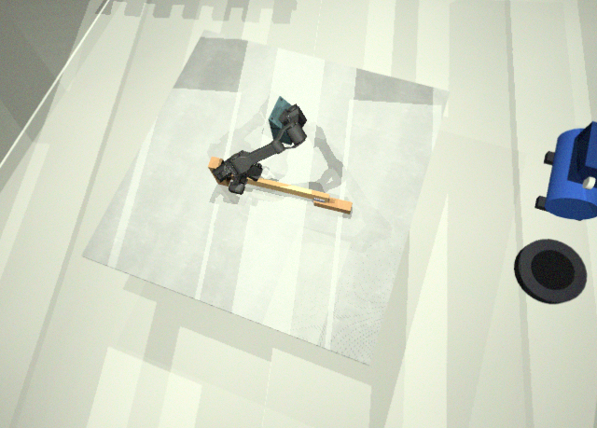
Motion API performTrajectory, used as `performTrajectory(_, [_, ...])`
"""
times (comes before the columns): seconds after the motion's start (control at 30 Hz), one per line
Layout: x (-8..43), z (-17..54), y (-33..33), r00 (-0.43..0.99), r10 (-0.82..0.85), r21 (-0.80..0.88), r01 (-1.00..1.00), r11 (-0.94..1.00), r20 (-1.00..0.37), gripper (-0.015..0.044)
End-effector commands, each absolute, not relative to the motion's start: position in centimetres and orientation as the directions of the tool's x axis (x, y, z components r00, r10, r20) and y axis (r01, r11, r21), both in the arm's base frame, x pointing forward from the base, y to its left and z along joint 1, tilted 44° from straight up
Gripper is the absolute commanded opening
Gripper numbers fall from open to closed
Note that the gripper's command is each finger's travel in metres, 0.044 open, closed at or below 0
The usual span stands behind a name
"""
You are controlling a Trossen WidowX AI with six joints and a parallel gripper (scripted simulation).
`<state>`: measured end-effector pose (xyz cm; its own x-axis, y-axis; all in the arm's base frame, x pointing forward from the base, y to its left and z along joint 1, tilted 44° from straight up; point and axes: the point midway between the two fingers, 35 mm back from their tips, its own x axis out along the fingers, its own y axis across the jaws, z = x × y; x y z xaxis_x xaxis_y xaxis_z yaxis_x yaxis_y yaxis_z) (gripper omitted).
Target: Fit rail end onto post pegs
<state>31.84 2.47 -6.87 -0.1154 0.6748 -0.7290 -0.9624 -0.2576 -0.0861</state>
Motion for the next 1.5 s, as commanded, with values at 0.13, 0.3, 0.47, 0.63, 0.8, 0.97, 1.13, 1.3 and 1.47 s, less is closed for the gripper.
performTrajectory(0.13, [32.23,-6.88,1.89,-0.102,0.674,-0.095,-0.964,-0.249,-0.732,0.0])
performTrajectory(0.3, [32.26,-6.96,1.8,-0.102,0.674,-0.096,-0.964,-0.249,-0.732,0.0])
performTrajectory(0.47, [32.29,-7.04,1.72,-0.102,0.674,-0.096,-0.964,-0.249,-0.732,0.0])
performTrajectory(0.63, [32.32,-7.11,1.64,-0.101,0.674,-0.096,-0.964,-0.249,-0.732,0.0])
performTrajectory(0.8, [32.35,-7.19,1.55,-0.101,0.674,-0.096,-0.964,-0.249,-0.732,0.0])
performTrajectory(0.97, [32.38,-7.26,1.47,-0.101,0.674,-0.096,-0.964,-0.249,-0.732,0.0])
performTrajectory(1.13, [32.41,-7.34,1.39,-0.101,0.674,-0.096,-0.964,-0.249,-0.732,0.0])
performTrajectory(1.3, [32.43,-7.42,1.31,-0.101,0.674,-0.096,-0.964,-0.249,-0.732,0.0])
performTrajectory(1.47, [32.46,-7.5,1.22,-0.101,0.674,-0.096,-0.964,-0.249,-0.732,0.0])
